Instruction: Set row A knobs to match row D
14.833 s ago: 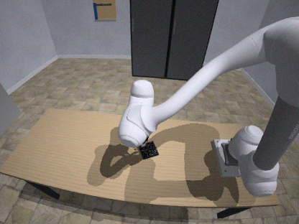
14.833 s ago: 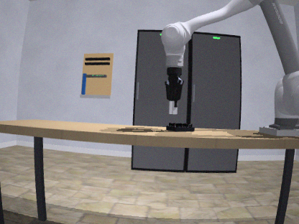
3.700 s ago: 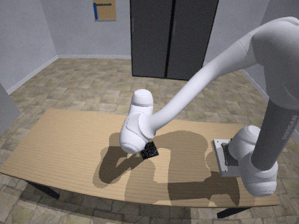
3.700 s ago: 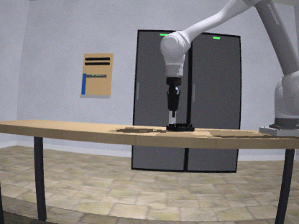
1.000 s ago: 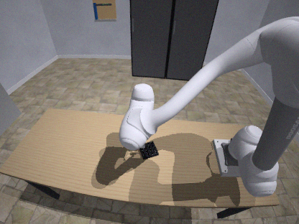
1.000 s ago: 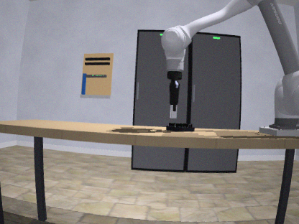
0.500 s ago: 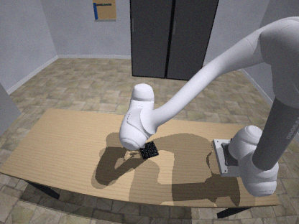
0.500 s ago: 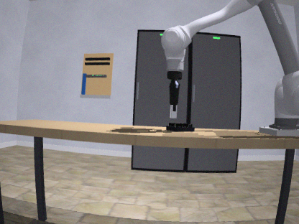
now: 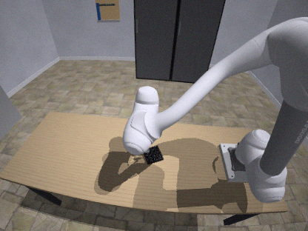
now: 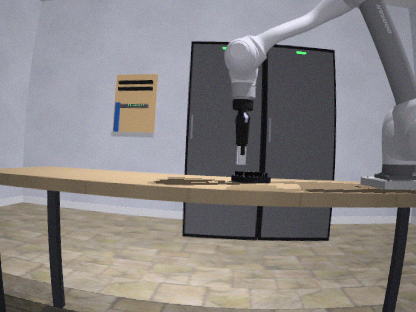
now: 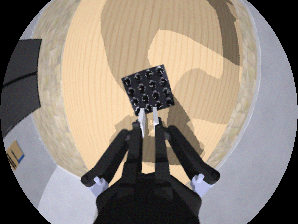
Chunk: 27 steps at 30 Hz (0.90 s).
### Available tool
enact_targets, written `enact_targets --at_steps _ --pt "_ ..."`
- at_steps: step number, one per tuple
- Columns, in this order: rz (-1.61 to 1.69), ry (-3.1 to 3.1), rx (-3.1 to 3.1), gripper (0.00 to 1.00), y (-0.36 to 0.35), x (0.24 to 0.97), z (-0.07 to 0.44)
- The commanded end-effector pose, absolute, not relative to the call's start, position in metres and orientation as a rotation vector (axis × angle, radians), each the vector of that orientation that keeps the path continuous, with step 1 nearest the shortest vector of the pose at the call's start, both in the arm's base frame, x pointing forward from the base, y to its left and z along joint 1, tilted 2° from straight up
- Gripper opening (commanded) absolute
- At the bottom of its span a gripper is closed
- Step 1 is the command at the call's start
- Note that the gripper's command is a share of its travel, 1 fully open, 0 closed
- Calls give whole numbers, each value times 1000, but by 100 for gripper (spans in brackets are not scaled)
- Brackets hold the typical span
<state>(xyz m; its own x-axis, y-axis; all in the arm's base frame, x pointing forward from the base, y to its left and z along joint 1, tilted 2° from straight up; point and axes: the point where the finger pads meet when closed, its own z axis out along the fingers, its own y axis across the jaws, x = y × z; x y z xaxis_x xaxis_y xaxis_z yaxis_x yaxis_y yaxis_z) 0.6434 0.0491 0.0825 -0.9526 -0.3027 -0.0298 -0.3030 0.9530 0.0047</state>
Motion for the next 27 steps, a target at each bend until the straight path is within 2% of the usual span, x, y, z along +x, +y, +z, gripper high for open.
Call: enact_targets --at_steps 1,2,3,12,27 --pt "12 3075 -472 12 48 645 87" --pt "12 3075 -472 12 48 645 87" --pt "12 3075 -472 100 48 645 87" --pt "12 3075 -472 100 48 645 98" --pt "12 3075 -472 100 47 643 169"
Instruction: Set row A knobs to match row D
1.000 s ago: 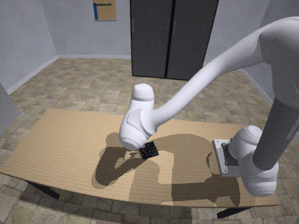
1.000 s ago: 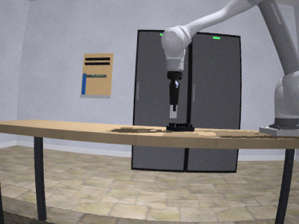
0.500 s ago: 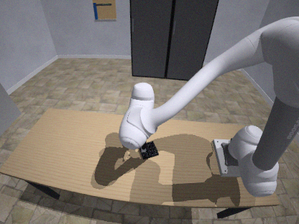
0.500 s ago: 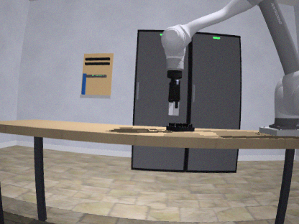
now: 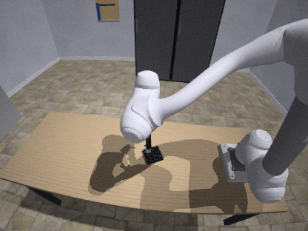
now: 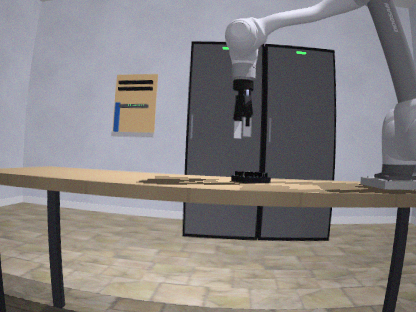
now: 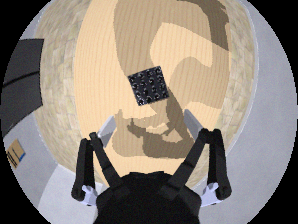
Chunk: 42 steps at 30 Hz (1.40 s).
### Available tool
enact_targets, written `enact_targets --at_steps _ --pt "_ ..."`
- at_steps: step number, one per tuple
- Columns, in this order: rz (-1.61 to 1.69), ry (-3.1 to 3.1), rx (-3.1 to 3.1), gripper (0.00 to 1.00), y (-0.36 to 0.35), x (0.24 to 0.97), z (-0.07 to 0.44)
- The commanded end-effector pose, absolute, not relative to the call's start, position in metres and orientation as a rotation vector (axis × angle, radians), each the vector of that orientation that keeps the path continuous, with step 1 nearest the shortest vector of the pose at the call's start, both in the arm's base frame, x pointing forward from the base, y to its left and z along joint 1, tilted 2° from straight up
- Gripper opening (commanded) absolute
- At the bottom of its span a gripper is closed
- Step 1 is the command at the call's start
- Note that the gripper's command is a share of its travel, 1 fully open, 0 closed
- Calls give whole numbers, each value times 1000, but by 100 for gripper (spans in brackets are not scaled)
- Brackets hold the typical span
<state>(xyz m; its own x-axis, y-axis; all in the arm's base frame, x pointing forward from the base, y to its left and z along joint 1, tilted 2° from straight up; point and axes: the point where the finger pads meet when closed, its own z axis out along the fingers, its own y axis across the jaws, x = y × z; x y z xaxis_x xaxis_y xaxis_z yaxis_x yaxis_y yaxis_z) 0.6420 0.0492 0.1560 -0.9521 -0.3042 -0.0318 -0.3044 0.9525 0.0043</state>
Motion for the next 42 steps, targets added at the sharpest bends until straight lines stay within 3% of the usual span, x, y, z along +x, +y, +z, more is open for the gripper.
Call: enact_targets --at_steps 1,42 --pt "12 3075 -472 100 47 642 174" --pt "12 3075 -472 100 47 642 186"
